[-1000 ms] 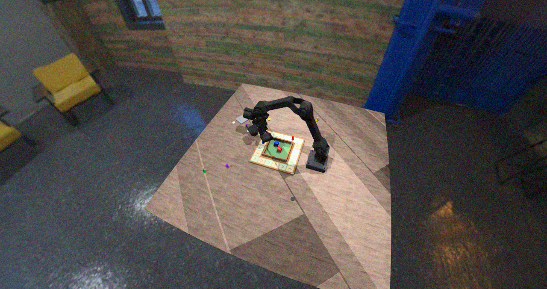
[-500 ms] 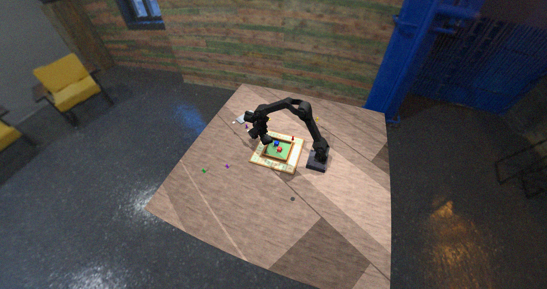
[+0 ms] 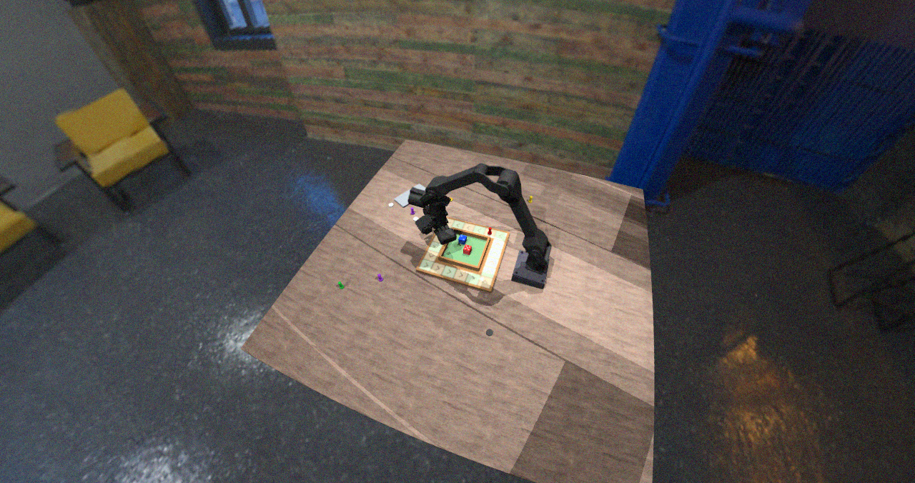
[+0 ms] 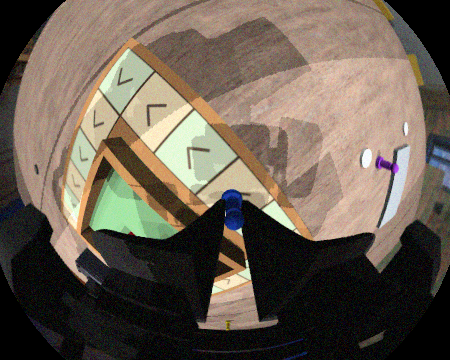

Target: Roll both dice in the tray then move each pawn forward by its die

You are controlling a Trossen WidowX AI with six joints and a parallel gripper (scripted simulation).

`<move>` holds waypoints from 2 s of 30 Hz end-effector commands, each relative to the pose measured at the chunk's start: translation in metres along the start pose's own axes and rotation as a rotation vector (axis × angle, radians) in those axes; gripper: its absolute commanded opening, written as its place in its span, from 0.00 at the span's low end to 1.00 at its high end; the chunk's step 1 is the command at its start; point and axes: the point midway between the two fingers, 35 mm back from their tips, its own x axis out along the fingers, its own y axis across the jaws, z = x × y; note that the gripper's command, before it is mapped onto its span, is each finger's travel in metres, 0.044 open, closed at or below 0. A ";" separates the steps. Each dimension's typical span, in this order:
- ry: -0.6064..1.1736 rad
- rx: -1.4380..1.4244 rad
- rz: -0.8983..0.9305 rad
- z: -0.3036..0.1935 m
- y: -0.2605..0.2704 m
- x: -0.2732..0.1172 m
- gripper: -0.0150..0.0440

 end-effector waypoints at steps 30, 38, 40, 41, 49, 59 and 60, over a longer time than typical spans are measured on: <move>-0.005 -0.004 0.003 -0.002 -0.003 -0.123 0.25; -0.006 -0.004 0.003 0.006 0.003 -0.119 0.25; -0.007 -0.004 0.004 0.017 0.011 -0.108 0.25; -0.008 -0.004 0.004 0.023 0.015 -0.103 0.25; -0.011 -0.004 0.008 0.060 0.054 -0.059 0.25; -0.012 -0.004 0.009 0.066 0.062 -0.039 0.25; -0.012 -0.004 0.009 0.066 0.062 -0.035 0.25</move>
